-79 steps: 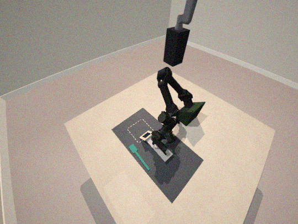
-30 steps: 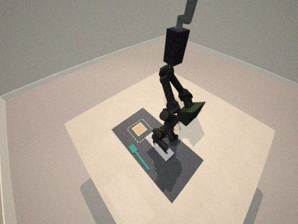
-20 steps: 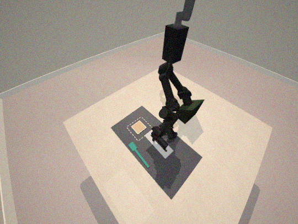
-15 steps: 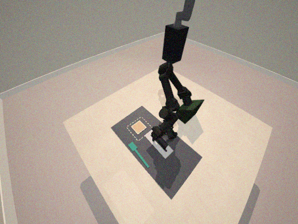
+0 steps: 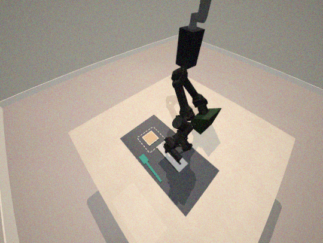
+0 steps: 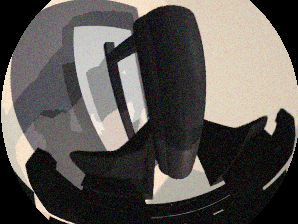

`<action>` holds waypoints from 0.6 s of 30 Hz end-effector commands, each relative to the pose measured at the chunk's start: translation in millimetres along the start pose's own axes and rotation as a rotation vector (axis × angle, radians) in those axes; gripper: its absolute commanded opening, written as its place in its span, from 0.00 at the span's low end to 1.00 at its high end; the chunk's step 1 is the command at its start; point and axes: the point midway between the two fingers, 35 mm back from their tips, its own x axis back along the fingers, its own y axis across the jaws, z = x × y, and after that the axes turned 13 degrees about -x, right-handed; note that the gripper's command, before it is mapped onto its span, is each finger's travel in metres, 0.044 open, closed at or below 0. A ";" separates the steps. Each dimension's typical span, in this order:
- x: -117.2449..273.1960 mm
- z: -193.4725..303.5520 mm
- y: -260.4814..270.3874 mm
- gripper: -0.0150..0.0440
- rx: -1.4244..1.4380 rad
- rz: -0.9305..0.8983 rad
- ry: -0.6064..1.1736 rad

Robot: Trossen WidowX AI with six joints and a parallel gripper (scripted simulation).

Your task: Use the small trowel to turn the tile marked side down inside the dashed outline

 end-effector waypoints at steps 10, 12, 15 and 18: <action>-6.8 -15.6 3.4 0.25 0.086 -0.031 -0.064; -10.3 -24.4 5.7 0.25 0.134 -0.048 -0.101; -15.0 -37.4 9.6 0.25 0.204 -0.073 -0.158; -19.7 -51.6 13.7 0.25 0.279 -0.098 -0.222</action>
